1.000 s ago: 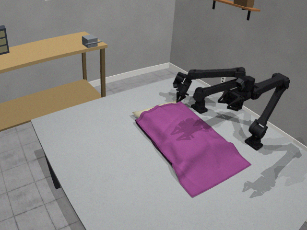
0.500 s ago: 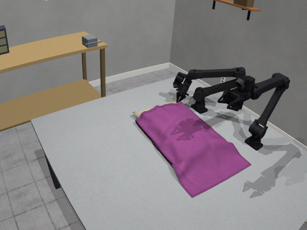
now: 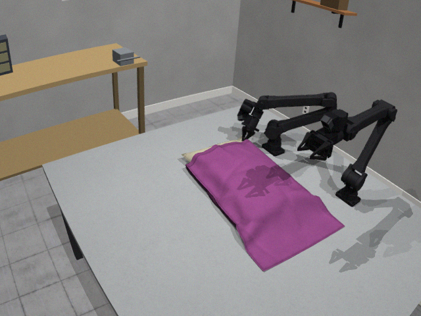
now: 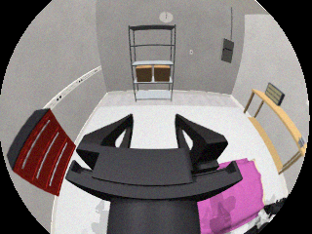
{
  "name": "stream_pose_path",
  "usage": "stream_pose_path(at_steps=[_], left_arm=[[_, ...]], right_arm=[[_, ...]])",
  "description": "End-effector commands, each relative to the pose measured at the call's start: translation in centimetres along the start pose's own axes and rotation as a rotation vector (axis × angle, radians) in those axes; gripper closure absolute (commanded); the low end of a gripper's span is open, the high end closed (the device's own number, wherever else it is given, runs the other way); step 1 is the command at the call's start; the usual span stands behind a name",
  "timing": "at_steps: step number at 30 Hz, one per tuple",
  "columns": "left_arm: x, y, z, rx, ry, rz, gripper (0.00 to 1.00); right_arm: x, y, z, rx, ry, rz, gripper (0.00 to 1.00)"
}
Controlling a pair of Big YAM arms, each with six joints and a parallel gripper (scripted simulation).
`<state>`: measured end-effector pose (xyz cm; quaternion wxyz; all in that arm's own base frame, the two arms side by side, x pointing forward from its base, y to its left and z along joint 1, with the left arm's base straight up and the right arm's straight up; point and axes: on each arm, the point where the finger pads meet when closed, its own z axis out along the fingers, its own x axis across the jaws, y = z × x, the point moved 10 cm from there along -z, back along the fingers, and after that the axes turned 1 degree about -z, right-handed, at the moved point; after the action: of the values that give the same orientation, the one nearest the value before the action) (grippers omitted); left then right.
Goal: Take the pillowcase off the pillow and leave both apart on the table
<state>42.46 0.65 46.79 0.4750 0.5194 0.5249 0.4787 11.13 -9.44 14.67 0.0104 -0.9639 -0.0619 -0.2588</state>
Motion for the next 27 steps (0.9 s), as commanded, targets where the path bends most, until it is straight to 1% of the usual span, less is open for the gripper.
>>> stream_pose_path(at_steps=[1,2,3,7,9,11,12,13,22,24,26,27], left_arm=[[1.4,-1.8,1.4,0.079,0.026,0.034,0.40],[1.5,-2.0,1.5,0.095,0.027,0.039,0.40],[1.8,-3.3,1.7,0.131,0.029,0.043,0.40],[2.7,-6.0,2.4,0.237,0.036,0.058,0.40],[2.7,-6.0,2.4,0.237,0.036,0.058,0.40],[3.1,-4.3,2.7,0.226,0.040,0.063,0.40],[3.3,-7.0,2.6,0.290,0.039,0.064,0.40],[3.5,-8.6,2.7,0.335,0.040,0.066,0.40],[5.5,-15.2,3.1,0.589,0.039,0.080,0.40],[5.9,-16.6,3.0,0.644,0.036,0.082,0.40],[5.9,-16.6,3.0,0.644,0.036,0.082,0.40],[5.8,-15.4,3.4,0.633,0.031,0.091,0.40]], right_arm=[[0.6,0.2,-0.6,-0.010,0.010,-0.017,0.98],[0.6,0.2,-0.6,-0.010,0.010,-0.017,0.98],[0.6,0.2,-0.6,-0.010,0.010,-0.017,0.98],[0.6,0.2,-0.6,-0.010,0.010,-0.017,0.98],[0.6,0.2,-0.6,-0.010,0.010,-0.017,0.98],[0.6,0.2,-0.6,-0.010,0.010,-0.017,0.98],[0.6,0.2,-0.6,-0.010,0.010,-0.017,0.98],[0.6,0.2,-0.6,-0.010,0.010,-0.017,0.98],[0.6,0.2,-0.6,-0.010,0.010,-0.017,0.98],[0.6,0.2,-0.6,-0.010,0.010,-0.017,0.98],[0.6,0.2,-0.6,-0.010,0.010,-0.017,0.98],[0.6,0.2,-0.6,-0.010,0.010,-0.017,0.98]])
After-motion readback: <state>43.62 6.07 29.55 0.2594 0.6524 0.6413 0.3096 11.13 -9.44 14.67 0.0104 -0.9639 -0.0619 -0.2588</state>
